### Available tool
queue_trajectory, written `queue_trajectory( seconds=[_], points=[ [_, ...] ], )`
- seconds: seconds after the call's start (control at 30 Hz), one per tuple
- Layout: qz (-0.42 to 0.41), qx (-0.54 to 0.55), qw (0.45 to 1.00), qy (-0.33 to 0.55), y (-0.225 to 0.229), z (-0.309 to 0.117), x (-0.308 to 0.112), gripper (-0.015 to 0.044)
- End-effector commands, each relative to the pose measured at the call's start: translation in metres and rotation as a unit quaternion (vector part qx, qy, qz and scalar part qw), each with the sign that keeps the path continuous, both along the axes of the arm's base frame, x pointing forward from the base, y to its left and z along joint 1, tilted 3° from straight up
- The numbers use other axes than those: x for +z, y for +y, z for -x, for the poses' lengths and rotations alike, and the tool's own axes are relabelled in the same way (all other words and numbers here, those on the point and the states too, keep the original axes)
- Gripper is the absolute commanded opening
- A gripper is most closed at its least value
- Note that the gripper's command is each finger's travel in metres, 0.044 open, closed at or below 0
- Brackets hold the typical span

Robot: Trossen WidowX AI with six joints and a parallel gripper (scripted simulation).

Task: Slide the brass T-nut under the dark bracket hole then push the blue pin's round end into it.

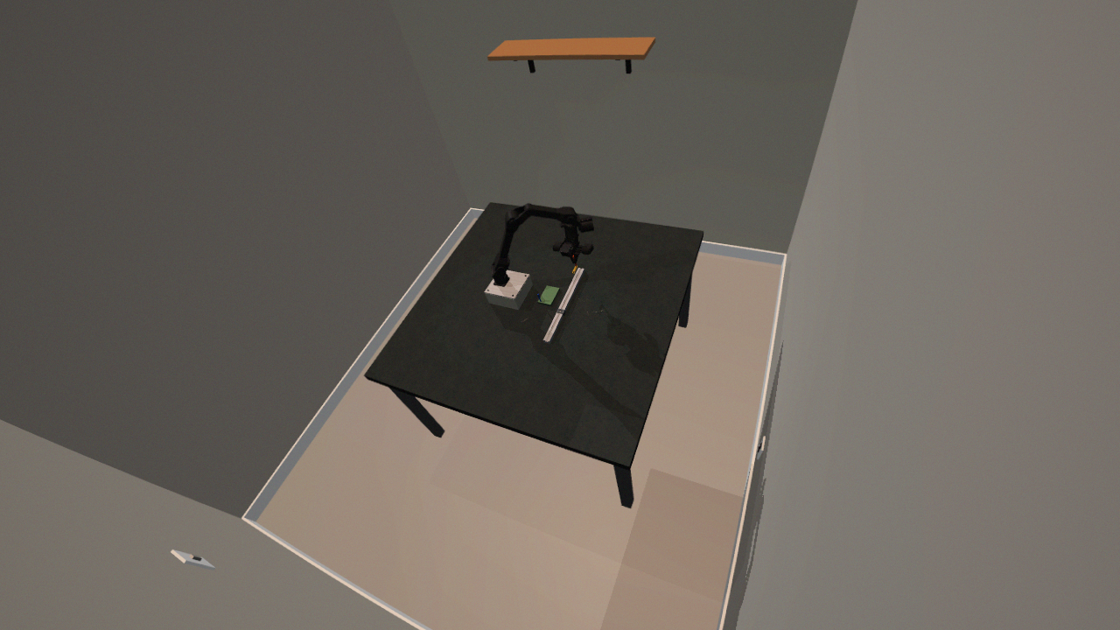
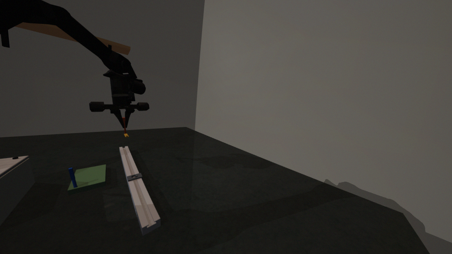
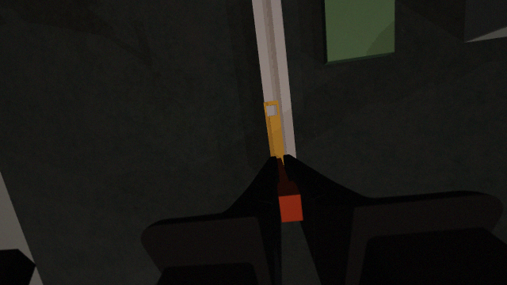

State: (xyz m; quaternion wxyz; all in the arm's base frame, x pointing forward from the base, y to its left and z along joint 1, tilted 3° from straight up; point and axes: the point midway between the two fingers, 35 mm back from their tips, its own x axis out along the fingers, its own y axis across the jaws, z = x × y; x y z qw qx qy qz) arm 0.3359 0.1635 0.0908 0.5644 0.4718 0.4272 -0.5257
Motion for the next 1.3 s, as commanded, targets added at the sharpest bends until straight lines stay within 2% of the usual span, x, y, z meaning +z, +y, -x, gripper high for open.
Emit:
queue_trajectory(
  seconds=[0.0,1.27],
  points=[
    [0.003,-0.002,1.000,-0.007,-0.0009,0.0011,-0.0006,-0.0150],
    [0.012,0.003,0.997,-0.074,0.0028,0.0050,-0.0070,-0.0150]
  ],
)
